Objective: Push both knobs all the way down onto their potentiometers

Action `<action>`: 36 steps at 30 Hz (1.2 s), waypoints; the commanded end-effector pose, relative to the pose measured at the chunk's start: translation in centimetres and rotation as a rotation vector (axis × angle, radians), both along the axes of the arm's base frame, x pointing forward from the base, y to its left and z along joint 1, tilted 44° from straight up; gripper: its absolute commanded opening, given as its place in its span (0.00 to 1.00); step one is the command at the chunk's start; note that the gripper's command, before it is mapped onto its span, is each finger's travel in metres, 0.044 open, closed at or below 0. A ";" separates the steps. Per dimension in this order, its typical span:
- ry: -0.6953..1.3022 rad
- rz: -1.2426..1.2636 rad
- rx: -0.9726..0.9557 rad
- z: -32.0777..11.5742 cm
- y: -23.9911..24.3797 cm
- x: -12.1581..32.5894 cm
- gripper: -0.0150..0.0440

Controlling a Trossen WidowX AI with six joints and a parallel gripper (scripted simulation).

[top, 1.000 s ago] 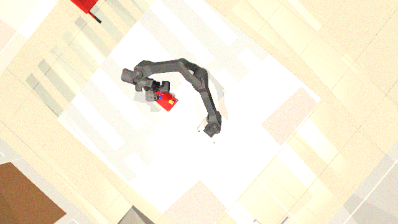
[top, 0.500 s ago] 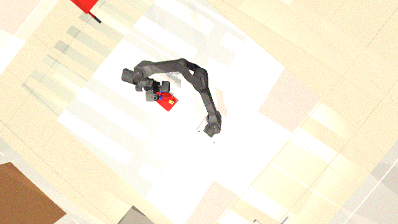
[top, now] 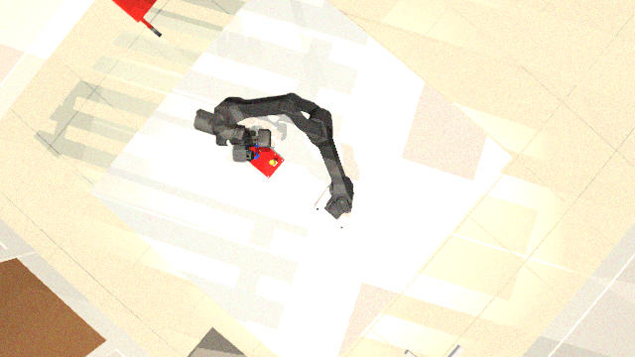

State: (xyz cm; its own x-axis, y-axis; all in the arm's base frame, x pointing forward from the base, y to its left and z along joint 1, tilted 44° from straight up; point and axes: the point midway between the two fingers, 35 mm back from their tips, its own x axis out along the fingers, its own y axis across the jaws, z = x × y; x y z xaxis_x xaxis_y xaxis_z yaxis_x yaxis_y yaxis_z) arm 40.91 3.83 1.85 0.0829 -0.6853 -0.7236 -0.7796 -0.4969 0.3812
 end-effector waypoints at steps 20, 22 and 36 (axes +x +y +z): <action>-0.003 -0.002 -0.003 -0.7 -0.9 0.2 0.25; -0.003 -0.002 -0.003 -0.7 -0.9 0.2 0.25; -0.003 -0.002 -0.003 -1.0 -1.3 0.3 0.25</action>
